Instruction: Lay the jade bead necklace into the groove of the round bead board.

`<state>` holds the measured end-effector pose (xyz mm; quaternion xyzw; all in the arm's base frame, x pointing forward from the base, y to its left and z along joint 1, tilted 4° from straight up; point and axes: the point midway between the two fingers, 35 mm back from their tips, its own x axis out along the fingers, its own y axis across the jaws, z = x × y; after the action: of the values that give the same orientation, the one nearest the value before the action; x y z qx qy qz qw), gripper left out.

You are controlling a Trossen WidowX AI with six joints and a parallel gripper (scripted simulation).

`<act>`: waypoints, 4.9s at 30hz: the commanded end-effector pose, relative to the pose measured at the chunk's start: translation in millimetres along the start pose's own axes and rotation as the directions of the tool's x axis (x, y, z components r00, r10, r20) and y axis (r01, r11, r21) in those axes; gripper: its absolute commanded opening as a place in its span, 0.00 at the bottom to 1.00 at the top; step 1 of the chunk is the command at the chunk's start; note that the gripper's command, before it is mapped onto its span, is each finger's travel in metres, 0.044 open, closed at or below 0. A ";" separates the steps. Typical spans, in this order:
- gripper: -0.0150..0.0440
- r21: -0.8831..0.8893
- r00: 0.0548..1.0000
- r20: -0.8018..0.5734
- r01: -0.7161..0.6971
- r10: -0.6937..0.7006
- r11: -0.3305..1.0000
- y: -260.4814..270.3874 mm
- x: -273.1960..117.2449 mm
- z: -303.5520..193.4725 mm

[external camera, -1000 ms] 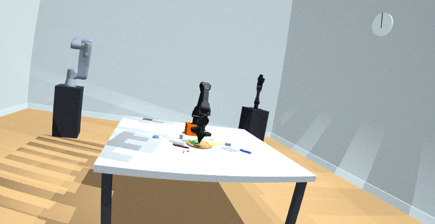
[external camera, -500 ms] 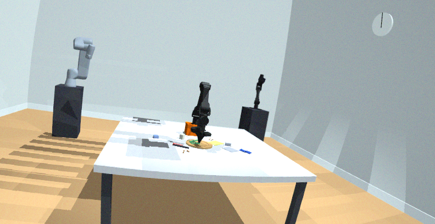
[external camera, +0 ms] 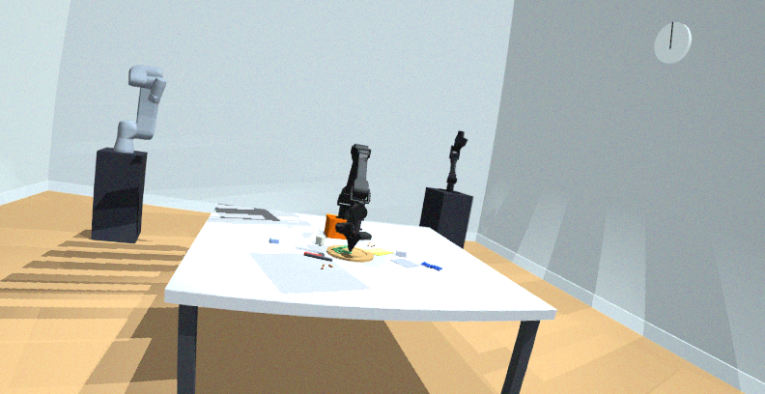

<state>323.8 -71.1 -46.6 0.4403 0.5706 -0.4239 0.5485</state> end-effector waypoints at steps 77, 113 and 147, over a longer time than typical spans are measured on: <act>0.68 -0.806 1.000 -0.004 -0.009 -0.010 -0.592 -12.7 -32.5 18.8; 0.68 -0.801 1.000 0.000 0.001 0.001 -0.599 -10.1 -11.3 20.2; 0.41 -0.801 1.000 -0.003 -0.004 -0.002 -0.599 -11.5 5.2 19.2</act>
<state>317.5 -92.4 -52.5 -0.2921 0.6351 0.3217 0.6386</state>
